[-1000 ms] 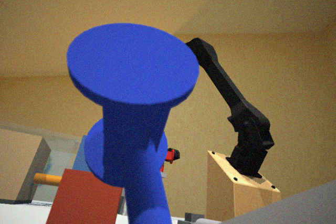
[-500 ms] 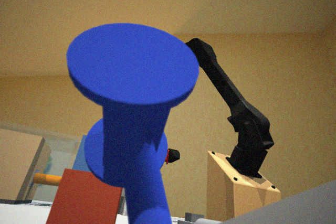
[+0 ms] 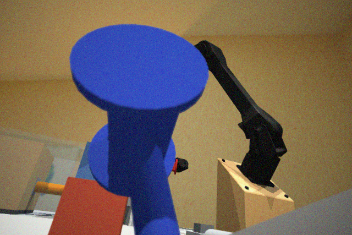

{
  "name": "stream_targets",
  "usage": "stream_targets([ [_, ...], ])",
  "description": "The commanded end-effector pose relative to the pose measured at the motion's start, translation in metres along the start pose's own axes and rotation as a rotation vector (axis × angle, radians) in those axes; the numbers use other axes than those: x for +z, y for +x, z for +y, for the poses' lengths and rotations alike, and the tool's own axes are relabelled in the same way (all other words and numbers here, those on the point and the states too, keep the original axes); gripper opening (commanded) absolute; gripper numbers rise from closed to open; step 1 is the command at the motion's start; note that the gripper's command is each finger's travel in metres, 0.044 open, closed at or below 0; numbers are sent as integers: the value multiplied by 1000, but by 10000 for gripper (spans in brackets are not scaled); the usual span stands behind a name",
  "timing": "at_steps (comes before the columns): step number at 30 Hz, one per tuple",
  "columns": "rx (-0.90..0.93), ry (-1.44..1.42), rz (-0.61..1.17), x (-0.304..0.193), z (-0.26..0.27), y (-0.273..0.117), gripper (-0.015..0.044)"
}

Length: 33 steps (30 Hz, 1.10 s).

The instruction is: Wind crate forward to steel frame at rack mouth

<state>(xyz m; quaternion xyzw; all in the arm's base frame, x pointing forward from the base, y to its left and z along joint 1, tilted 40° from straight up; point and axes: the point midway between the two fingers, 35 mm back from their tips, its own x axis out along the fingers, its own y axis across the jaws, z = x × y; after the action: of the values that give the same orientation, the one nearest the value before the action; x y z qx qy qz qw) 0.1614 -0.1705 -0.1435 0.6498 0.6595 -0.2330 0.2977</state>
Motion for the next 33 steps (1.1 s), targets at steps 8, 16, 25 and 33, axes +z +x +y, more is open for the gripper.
stream_targets([
  [8, 5, 33, -2, 1, 1, 5, 0],
  [16, 11, 78, -2, 0, 3, 5, 0],
  [25, 10, 74, -2, 0, 2, 5, 0],
  [33, 2, 10, -2, 0, -1, 5, 0],
])
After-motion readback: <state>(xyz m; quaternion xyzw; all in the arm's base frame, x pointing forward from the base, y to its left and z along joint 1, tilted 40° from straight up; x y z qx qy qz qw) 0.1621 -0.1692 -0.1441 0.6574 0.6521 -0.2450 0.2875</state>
